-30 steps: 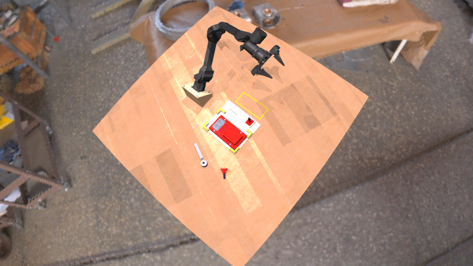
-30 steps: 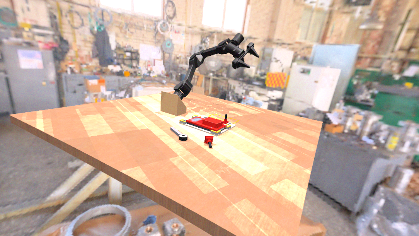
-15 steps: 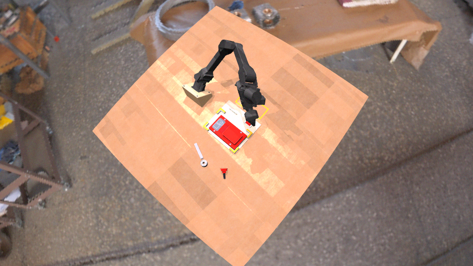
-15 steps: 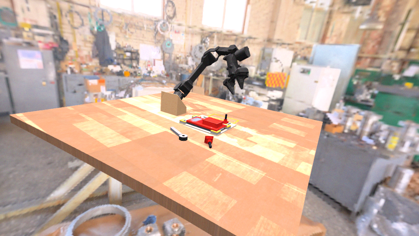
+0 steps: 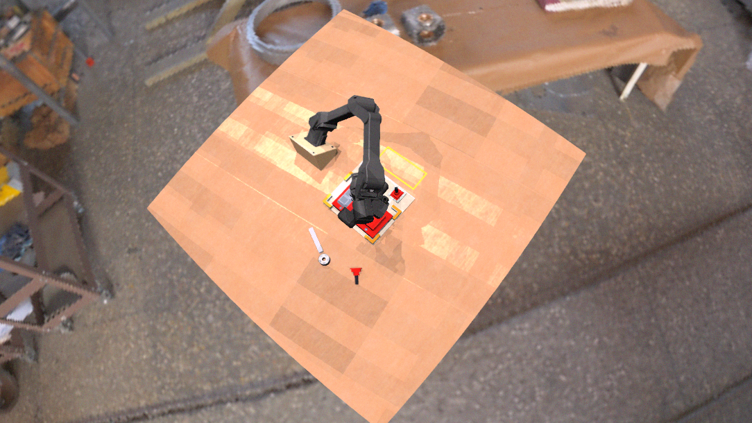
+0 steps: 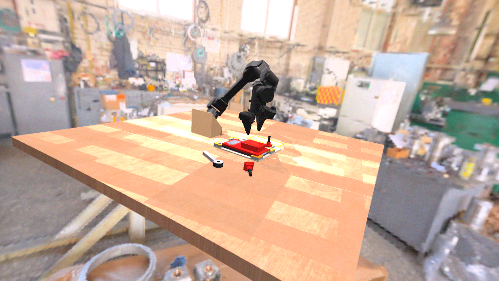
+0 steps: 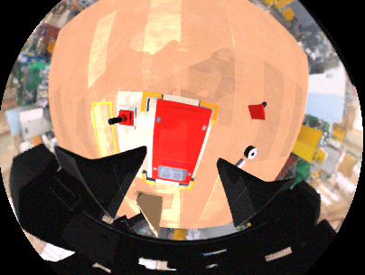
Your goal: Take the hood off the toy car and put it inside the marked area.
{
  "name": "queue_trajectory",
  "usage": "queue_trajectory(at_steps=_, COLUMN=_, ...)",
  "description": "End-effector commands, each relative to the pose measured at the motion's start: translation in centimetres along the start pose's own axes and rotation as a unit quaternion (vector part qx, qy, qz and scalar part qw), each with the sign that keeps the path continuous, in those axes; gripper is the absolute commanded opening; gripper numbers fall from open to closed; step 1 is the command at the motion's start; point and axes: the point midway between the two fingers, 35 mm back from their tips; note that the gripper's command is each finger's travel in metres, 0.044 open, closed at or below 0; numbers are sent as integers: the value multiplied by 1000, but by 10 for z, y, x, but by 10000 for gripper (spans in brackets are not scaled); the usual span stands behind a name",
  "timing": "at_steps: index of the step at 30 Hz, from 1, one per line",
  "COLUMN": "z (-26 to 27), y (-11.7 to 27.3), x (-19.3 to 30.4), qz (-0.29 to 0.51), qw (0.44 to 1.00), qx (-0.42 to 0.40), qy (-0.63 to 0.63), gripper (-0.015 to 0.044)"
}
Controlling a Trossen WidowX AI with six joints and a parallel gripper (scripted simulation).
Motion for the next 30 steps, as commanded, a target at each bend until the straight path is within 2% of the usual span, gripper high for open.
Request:
queue_trajectory(at_steps=1, z=4, y=2, x=-1, qz=-4, qw=1000, qx=-2, qy=-3, gripper=440)
queue_trajectory(at_steps=30, z=6, y=-26, x=-2, qz=-4, qw=1000, qx=-2, qy=-3, gripper=440)
Point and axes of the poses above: the point midway between the two fingers, 35 mm back from their tips, its own y axis back along the fingers, its own z axis across the jaws, x = y × z, and after that the axes turned 10 degrees about -y, right-handed
